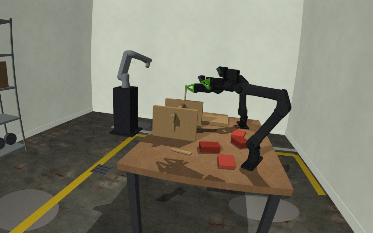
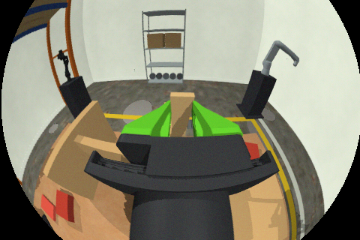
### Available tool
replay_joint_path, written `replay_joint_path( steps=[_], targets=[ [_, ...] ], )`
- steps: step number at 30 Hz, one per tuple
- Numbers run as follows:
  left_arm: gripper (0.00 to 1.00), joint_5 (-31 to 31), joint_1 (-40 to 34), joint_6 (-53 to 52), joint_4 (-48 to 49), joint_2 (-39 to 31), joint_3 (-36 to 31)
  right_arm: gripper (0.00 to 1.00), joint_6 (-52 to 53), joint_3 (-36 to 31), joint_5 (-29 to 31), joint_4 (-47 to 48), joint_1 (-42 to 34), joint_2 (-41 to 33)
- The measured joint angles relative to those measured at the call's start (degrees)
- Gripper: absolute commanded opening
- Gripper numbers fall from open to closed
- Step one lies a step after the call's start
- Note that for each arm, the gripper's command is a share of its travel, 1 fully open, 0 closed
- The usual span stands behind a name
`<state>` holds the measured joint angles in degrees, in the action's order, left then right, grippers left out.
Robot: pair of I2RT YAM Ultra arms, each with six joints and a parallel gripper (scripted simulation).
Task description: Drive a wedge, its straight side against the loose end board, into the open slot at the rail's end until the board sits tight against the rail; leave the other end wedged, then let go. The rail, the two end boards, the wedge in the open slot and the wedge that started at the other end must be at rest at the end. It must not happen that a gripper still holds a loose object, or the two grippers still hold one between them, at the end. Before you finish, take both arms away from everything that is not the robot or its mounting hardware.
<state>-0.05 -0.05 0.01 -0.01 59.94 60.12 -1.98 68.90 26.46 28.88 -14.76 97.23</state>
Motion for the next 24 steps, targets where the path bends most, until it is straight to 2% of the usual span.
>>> replay_joint_path(
  steps=[24],
  targets=[
    [0.46, 0.00, 0.00, 0.00, 0.00, 0.00, 0.00, 0.01, 0.00, -3.54, 0.02, 4.44, -0.02, 1.53]
  ],
)
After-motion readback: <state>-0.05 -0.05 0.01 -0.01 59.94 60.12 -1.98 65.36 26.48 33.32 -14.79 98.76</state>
